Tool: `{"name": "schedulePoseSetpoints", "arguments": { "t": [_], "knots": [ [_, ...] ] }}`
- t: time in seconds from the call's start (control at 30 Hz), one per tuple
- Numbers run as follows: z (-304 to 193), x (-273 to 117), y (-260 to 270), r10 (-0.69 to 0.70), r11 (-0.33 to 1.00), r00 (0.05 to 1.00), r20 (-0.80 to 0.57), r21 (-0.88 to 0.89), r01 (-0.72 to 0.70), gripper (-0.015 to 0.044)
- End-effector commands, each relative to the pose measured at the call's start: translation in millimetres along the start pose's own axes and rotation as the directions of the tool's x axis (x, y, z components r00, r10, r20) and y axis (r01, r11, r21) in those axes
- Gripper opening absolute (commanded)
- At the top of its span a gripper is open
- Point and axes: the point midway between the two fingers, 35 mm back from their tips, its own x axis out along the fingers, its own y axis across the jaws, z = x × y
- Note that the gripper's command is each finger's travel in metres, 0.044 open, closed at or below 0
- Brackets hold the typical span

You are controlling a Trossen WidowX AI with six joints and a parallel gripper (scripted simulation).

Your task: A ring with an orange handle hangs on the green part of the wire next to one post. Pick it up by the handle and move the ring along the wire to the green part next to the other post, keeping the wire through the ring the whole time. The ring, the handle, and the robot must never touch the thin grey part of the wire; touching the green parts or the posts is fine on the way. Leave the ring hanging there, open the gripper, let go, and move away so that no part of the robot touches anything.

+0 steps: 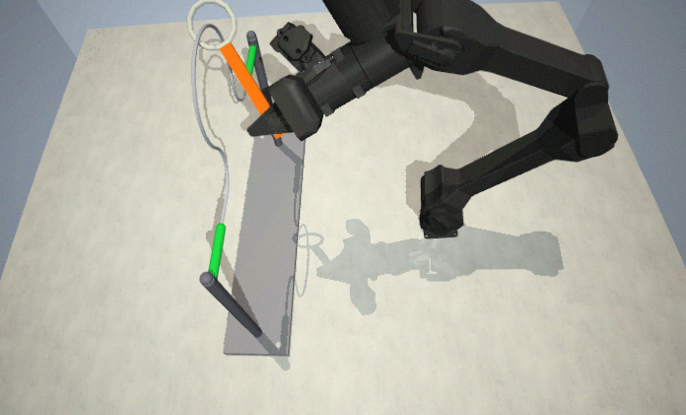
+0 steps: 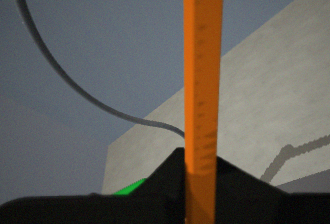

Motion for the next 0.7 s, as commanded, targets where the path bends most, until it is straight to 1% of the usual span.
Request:
{"name": "schedulePoseSetpoints", "arguments": {
  "t": [0.0,0.67],
  "knots": [
    [0.4,2.1,-2.3,-0.033,0.998,0.999,-0.001,-0.047,0.033,-0.0150],
    [2.0,1.9,-12.4,-0.184,0.940,0.982,0.046,-0.283,0.190,-0.0150]
  ]
}}
